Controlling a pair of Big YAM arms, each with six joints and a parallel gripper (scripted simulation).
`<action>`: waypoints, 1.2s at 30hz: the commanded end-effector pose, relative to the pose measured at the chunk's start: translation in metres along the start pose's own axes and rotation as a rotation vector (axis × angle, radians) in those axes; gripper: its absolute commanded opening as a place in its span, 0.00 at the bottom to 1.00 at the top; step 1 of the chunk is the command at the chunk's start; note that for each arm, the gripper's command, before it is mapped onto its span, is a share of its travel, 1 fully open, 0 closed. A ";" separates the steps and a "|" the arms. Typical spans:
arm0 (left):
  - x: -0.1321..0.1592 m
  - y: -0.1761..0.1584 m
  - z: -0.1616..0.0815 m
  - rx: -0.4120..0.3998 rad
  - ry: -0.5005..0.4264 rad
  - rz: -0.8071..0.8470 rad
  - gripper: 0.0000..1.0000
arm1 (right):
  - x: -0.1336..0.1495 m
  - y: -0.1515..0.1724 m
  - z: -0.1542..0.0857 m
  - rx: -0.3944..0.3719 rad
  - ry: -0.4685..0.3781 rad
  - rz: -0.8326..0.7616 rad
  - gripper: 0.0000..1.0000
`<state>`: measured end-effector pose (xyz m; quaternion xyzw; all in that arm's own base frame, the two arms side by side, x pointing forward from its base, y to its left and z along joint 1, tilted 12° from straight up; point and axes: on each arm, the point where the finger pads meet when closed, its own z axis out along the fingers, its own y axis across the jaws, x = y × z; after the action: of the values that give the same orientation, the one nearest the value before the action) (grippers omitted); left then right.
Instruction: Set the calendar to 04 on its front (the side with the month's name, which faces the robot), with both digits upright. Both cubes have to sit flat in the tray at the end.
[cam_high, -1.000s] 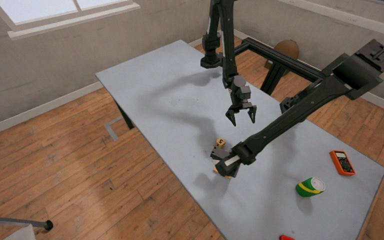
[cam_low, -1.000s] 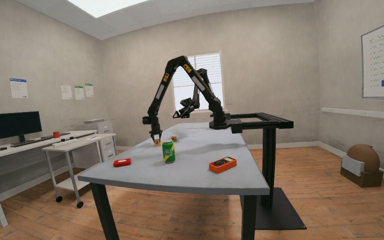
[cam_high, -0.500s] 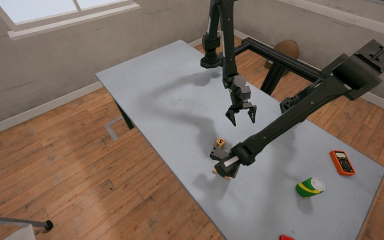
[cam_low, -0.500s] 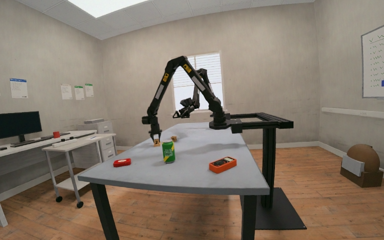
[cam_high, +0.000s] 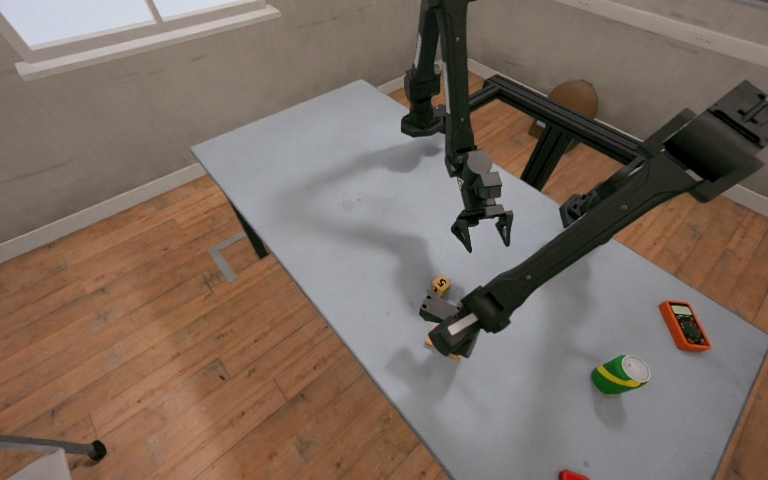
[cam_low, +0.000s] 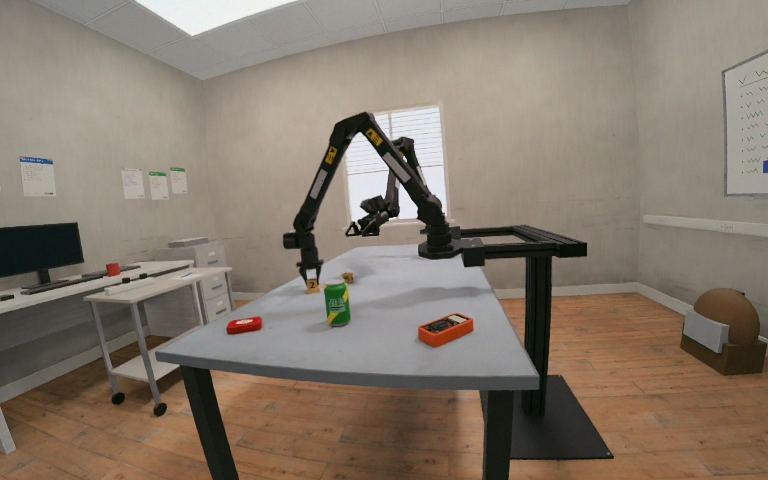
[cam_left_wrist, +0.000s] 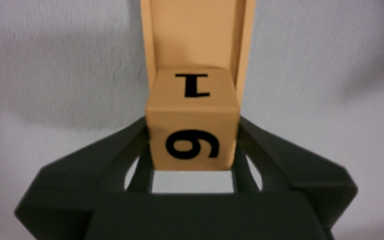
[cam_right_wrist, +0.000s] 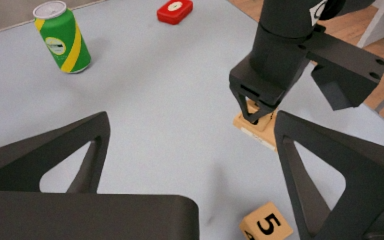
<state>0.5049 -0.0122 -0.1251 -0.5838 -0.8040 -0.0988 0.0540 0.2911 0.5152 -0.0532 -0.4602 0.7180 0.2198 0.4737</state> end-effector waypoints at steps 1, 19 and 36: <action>-0.008 0.018 -0.012 -0.026 -0.008 -0.009 0.36 | -0.017 0.002 0.005 -0.003 -0.036 -0.004 1.00; -0.016 0.013 -0.035 -0.064 -0.027 -0.012 0.64 | -0.017 0.002 0.005 -0.003 -0.036 -0.004 1.00; -0.005 0.037 -0.078 -0.087 -0.033 -0.024 0.64 | -0.017 0.002 0.005 -0.003 -0.036 -0.004 1.00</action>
<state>0.5067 -0.0282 -0.0885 -0.5825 -0.8046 -0.1082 0.0399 0.2911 0.5152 -0.0532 -0.4602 0.7180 0.2198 0.4737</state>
